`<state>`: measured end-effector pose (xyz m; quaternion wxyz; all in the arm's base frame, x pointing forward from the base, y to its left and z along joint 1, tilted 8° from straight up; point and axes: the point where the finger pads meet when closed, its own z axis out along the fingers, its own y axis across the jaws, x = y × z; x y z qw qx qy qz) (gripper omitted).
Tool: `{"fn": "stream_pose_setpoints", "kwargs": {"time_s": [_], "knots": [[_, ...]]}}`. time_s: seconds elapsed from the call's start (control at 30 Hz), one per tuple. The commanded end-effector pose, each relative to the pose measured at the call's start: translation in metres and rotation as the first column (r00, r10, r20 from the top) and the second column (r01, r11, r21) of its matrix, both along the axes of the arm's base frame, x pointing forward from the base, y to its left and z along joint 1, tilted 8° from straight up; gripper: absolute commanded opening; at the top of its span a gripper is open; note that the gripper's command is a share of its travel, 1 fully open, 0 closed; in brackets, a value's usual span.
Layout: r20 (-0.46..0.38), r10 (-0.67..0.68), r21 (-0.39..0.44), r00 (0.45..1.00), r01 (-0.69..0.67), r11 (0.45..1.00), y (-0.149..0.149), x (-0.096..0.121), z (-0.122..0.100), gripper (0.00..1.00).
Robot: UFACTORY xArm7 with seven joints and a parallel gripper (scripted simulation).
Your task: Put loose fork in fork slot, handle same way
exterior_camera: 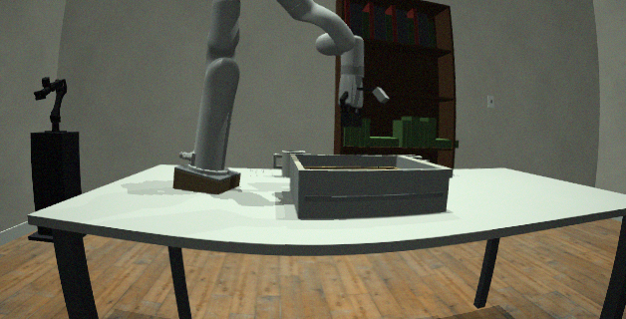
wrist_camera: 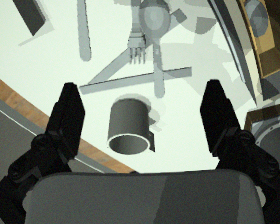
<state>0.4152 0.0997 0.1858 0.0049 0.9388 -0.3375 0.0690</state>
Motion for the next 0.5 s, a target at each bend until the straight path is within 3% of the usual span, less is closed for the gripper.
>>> {"fn": "stream_pose_setpoints", "kwargs": {"time_s": [0.0, 0.47], "knots": [[0.005, 0.002, 0.001, 1.0, -0.002, 1.0, 0.0009, 0.0011, 0.0018, 1.0], [0.003, 0.031, -0.003, 1.0, -0.031, 1.0, 0.001, 0.0011, 0.0009, 1.0]]}}
